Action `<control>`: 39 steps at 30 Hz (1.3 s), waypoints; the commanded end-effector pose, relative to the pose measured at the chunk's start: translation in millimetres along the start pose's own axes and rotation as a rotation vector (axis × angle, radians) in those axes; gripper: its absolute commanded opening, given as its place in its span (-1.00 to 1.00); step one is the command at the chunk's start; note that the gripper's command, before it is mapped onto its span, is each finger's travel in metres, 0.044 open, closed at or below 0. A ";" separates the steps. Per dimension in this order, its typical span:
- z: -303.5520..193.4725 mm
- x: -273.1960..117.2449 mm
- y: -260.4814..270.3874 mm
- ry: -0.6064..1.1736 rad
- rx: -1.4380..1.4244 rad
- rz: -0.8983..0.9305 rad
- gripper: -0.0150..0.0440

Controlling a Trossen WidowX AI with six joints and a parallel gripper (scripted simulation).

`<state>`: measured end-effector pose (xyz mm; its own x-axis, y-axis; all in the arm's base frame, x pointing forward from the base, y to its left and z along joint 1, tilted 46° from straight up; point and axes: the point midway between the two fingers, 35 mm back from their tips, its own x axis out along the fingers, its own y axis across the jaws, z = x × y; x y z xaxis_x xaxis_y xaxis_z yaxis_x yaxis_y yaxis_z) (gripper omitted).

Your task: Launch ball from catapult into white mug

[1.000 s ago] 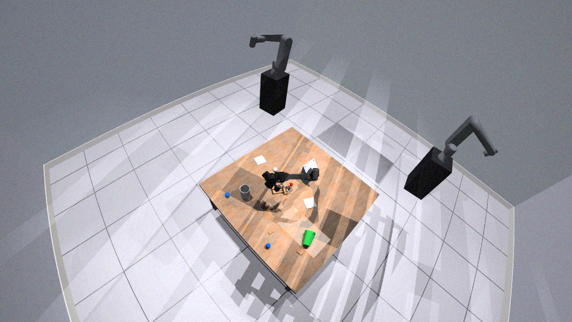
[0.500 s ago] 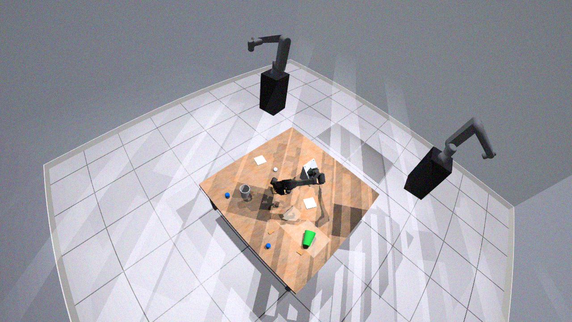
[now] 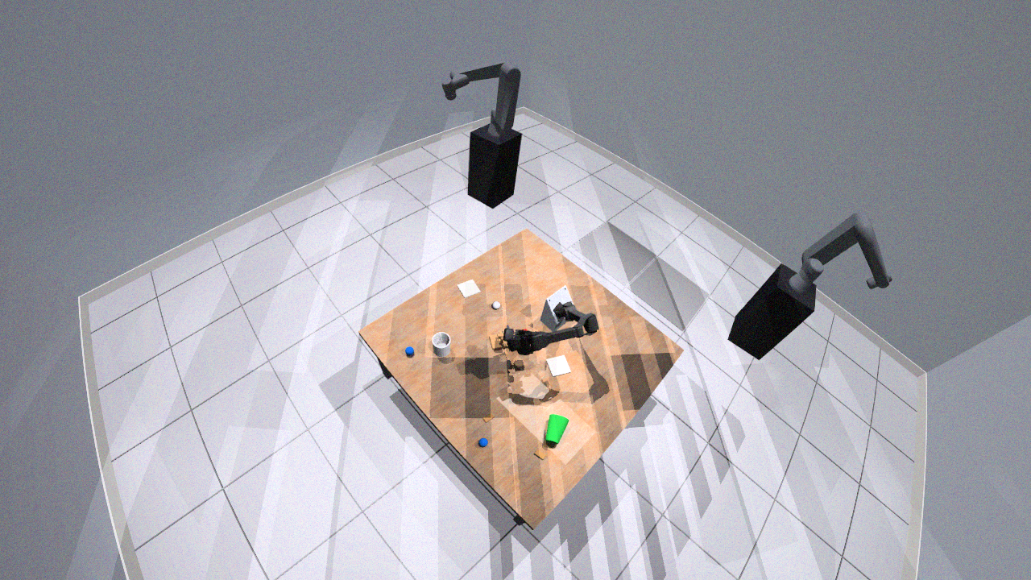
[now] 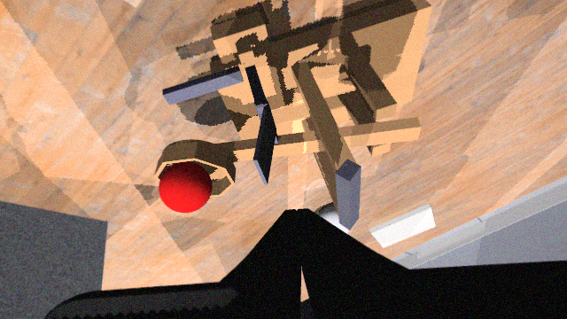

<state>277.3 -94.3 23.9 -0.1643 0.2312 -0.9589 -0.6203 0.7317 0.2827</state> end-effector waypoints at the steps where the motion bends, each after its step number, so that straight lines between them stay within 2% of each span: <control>1: -6.2 0.9 18.7 0.061 -0.097 0.011 -0.49; 8: -15.7 3.4 47.5 0.152 -0.253 0.038 -0.49; 39: 13.0 38.3 52.8 0.149 -0.254 0.037 -0.49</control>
<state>247.4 -41.4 5.5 -0.2911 0.1389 -0.9465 -0.7847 0.5313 0.3193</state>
